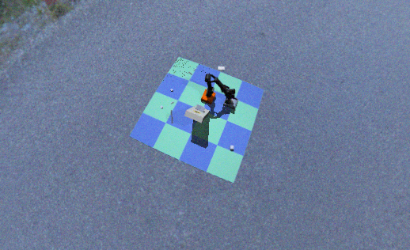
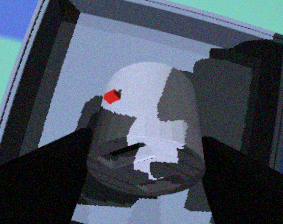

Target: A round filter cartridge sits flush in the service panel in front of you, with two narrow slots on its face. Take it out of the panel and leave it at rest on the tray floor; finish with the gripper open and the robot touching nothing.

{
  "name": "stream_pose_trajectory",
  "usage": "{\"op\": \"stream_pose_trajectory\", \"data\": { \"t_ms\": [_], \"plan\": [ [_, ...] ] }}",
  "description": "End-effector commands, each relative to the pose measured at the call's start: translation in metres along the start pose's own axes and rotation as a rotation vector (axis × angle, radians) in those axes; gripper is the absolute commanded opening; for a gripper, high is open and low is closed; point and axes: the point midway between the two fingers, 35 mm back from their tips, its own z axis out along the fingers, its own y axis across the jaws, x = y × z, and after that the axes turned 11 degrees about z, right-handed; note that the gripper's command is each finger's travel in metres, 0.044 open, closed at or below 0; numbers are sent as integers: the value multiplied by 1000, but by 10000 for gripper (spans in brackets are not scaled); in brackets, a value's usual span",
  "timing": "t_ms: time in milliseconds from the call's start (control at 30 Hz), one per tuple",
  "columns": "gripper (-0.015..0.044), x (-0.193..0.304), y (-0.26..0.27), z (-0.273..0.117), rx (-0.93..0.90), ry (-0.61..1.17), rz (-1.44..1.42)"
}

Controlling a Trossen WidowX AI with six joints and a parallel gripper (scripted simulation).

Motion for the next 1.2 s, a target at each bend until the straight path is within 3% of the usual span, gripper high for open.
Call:
{"op": "stream_pose_trajectory", "data": {
  "t_ms": [0, 267, 400, 600, 1167],
  "plan": [
    [236, -1, 0, 0, 0, -1, 0],
    [440, -1, 0, 0, 0, -1, 0],
    [440, -6, 1, -7, 0, -2, 0],
    [440, -35, 7, -61, -1, -2, 0],
    [440, -33, 7, -49, -7, -9, -2]
  ]
}}
